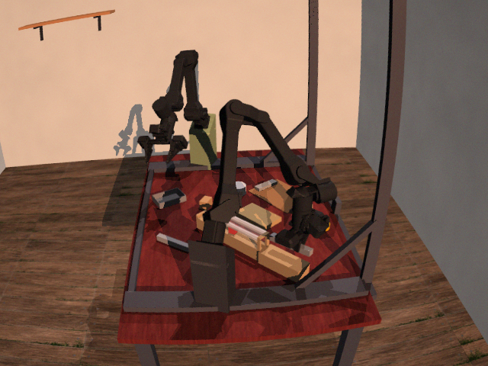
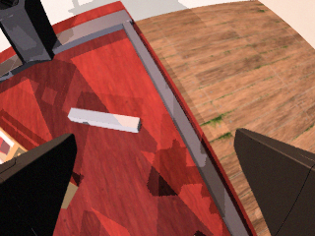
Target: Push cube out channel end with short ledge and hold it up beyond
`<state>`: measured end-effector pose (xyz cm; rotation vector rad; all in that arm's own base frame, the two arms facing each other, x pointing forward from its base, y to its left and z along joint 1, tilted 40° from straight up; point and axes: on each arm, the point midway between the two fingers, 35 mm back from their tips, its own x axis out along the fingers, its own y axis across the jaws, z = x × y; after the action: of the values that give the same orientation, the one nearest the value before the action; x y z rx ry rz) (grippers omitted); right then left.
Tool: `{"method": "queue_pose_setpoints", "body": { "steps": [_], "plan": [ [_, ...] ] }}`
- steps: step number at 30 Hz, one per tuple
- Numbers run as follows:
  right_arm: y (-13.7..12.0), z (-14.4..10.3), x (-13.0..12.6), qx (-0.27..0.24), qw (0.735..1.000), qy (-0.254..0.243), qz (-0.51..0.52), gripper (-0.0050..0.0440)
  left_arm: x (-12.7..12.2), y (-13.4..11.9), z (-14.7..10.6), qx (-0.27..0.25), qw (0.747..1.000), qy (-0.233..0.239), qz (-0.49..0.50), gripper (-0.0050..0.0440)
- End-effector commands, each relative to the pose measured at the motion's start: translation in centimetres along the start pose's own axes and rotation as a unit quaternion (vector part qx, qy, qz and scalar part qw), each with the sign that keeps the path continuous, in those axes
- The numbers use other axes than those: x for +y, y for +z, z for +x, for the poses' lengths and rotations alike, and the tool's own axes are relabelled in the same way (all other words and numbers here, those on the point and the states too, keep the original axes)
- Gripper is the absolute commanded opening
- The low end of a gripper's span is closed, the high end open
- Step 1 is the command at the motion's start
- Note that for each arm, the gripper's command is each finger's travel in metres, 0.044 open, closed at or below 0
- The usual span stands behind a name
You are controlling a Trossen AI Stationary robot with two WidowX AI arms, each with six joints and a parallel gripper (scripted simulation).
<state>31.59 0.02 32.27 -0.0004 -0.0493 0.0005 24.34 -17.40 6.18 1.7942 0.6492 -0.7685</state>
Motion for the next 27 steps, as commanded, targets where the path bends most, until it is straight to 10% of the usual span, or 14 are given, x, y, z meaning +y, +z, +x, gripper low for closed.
{"method": "queue_pose_setpoints", "body": {
  "steps": [1,27],
  "plan": [
    [1.1,-0.3,0.0,-0.015,1.000,-0.001,0.001,0.0400,-0.6,-0.3,-0.5,-0.005,1.000,0.012,0.014,0.0000],
    [1.1,-0.3,0.0,-0.015,1.000,-0.001,0.001,0.0400,-1.5,-0.6,0.7,0.000,1.000,0.003,0.024,0.0000]
  ]
}}
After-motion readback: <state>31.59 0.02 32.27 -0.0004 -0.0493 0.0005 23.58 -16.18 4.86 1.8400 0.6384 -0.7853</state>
